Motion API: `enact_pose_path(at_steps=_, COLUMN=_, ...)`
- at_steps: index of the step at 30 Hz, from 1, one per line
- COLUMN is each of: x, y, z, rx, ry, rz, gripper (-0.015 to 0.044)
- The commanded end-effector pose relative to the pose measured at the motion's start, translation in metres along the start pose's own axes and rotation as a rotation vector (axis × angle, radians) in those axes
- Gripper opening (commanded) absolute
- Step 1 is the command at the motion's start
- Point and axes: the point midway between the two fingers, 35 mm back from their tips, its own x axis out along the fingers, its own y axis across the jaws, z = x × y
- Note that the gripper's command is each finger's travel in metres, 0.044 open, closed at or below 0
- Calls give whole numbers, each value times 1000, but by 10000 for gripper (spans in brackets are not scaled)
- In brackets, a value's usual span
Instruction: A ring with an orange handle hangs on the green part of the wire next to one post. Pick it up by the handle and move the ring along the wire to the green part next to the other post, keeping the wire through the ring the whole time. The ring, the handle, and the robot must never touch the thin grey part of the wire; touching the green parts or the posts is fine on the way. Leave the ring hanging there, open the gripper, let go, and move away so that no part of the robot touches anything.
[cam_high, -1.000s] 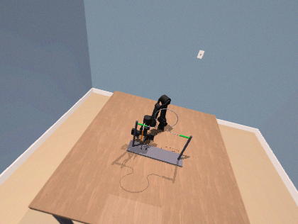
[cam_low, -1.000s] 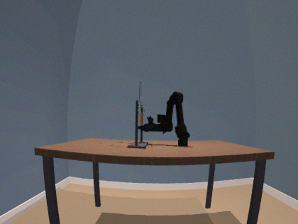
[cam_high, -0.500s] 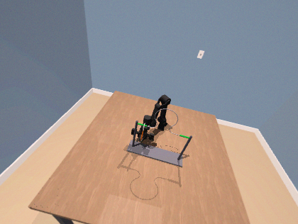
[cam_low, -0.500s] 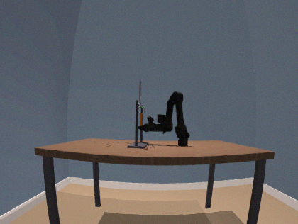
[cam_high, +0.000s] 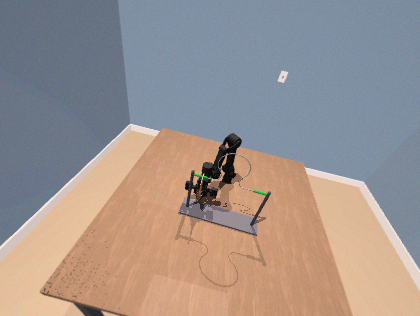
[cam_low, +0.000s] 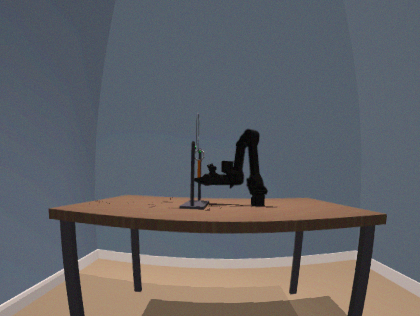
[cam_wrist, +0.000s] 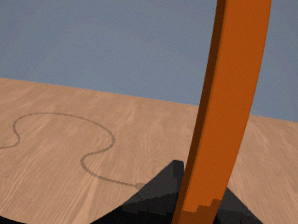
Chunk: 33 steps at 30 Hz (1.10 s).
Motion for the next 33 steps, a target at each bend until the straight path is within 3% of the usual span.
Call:
enact_pose_path(at_steps=1, x=1, y=-1, z=10, rx=-9, ry=-11, rz=-4, gripper=-150)
enact_pose_path(at_steps=33, x=1, y=1, z=17, rx=-7, ry=-11, rz=-7, gripper=-150)
